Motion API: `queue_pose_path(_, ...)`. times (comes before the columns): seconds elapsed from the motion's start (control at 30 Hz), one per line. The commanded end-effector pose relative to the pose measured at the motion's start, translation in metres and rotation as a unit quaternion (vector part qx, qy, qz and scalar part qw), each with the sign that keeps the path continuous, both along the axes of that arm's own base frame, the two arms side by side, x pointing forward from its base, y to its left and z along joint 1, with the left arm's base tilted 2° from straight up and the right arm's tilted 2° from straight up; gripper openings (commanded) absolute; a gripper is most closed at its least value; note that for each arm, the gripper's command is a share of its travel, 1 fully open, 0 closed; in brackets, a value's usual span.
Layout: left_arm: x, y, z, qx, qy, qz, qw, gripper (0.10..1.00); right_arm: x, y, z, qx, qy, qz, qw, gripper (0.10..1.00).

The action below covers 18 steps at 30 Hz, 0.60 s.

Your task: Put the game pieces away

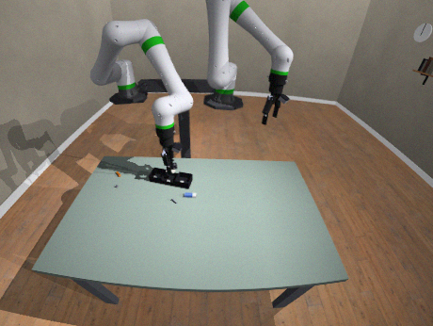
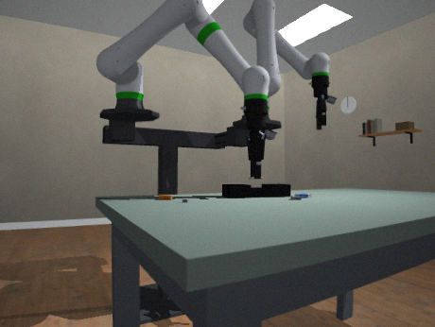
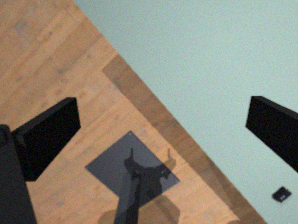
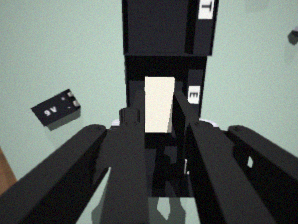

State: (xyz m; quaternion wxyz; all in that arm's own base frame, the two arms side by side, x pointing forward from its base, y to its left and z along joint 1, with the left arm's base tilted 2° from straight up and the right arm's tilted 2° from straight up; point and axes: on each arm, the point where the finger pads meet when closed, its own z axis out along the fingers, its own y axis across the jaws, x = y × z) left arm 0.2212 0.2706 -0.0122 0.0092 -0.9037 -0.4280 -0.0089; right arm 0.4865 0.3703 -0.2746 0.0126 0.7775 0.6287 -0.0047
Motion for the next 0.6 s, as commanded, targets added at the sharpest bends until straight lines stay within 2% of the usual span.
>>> queue_pose_path(0.0,0.0,0.001,0.001,0.001,0.0,0.0,1.0,1.0,0.001,0.0,0.001,0.001,-0.001,0.0,1.0,0.213)
queue_pose_path(0.2,0.0,0.001,0.001,0.001,0.0,0.0,1.0,1.0,0.001,0.0,-0.005,0.001,-0.001,0.0,1.0,0.213)
queue_pose_path(0.57,0.0,0.001,0.001,0.001,0.0,0.0,1.0,1.0,0.001,0.0,-0.027,0.001,-0.001,0.0,1.0,0.213)
